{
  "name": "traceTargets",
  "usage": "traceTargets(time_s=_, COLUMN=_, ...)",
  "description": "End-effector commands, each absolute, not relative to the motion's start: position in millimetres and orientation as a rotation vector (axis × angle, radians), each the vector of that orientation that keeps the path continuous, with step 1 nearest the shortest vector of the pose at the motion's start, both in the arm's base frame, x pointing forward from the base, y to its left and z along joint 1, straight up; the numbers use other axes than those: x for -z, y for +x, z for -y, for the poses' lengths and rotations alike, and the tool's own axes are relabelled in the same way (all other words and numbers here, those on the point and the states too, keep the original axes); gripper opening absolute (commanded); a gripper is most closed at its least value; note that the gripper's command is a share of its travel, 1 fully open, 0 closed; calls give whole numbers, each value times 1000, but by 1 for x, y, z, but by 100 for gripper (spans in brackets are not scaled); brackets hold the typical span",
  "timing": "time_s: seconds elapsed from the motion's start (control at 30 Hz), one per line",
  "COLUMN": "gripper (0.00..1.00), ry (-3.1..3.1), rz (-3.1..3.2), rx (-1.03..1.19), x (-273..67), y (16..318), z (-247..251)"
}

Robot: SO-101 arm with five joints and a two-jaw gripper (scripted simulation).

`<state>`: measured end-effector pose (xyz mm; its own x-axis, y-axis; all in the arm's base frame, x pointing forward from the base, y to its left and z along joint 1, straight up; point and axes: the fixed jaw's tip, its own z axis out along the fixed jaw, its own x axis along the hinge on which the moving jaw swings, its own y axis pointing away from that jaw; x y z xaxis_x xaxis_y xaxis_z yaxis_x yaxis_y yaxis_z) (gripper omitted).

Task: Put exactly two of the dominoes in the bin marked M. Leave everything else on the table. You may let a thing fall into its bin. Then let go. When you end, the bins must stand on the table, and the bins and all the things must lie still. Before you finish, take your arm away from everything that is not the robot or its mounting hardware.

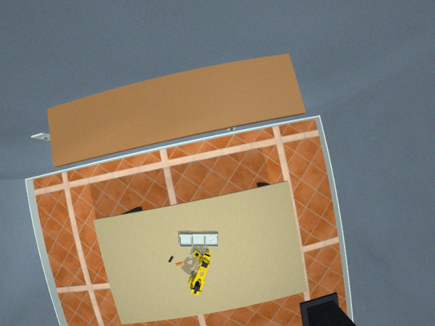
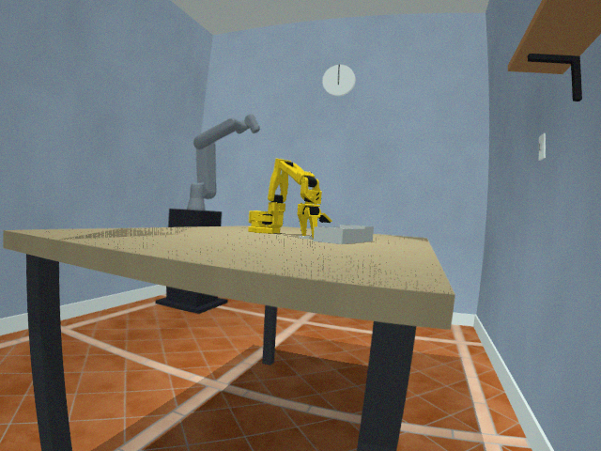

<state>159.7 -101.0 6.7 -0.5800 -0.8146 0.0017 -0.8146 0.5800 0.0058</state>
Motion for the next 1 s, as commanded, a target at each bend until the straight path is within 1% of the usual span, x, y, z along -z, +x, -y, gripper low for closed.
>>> traceTargets(time_s=0.0, gripper=24, ry=1440, rz=2802, rx=-24, x=-9, y=161, z=104)
traceTargets(time_s=0.13, gripper=22, ry=1440, rz=2802, rx=-24, x=-9, y=161, z=104)
traceTargets(time_s=0.53, gripper=8, ry=1440, rz=2802, rx=-24, x=-9, y=161, z=104)
traceTargets(time_s=0.6, gripper=8, ry=1440, rz=2802, rx=-24, x=-9, y=161, z=104)
traceTargets(time_s=0.8, gripper=3, ry=1440, rz=2802, rx=-24, x=-9, y=161, z=104)
traceTargets(time_s=0.97, gripper=1, ry=1440, rz=2802, rx=-24, x=-9, y=161, z=104)
